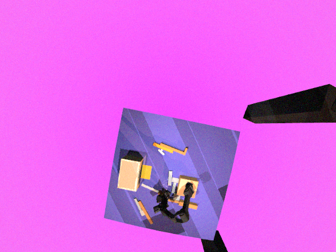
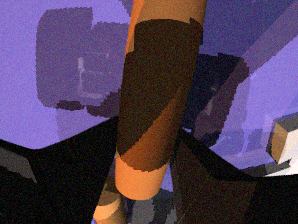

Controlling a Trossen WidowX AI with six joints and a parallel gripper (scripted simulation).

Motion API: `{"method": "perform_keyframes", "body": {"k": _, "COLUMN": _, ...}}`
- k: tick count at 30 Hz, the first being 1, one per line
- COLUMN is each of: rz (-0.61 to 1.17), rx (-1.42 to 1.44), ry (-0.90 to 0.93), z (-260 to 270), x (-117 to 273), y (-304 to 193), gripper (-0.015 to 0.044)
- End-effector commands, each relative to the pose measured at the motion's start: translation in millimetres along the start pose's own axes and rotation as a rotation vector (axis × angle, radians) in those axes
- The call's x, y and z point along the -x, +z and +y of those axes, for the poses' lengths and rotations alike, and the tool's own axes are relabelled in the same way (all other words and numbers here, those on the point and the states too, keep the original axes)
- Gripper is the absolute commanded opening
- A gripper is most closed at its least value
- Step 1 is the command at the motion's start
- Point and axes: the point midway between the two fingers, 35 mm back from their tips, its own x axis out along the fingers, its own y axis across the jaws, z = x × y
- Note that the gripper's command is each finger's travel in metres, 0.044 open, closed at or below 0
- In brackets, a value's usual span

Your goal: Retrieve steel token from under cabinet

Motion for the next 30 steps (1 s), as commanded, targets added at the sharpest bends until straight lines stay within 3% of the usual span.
{"method": "perform_keyframes", "body": {"k": 1, "rz": 0.0, "rx": 0.0, "ry": 0.0, "z": 0.0, "x": 0.0, "y": 0.0, "gripper": 0.0184}}
{"method": "perform_keyframes", "body": {"k": 5, "rz": 0.0, "rx": 0.0, "ry": 0.001, "z": 0.2, "x": 0.1, "y": 0.1, "gripper": 0.02}}
{"method": "perform_keyframes", "body": {"k": 8, "rz": -0.005, "rx": 0.0, "ry": 0.001, "z": 0.0, "x": -0.1, "y": -0.2, "gripper": 0.027}}
{"method": "perform_keyframes", "body": {"k": 23, "rz": -0.005, "rx": 0.003, "ry": 0.001, "z": -0.6, "x": -4.9, "y": -0.5, "gripper": 0.027}}
{"method": "perform_keyframes", "body": {"k": 27, "rz": -0.004, "rx": 0.005, "ry": 0.005, "z": 0.5, "x": -2.5, "y": -1.1, "gripper": 0.0165}}
{"method": "perform_keyframes", "body": {"k": 30, "rz": -0.004, "rx": 0.005, "ry": 0.005, "z": 0.5, "x": -2.5, "y": -1.1, "gripper": 0.0145}}
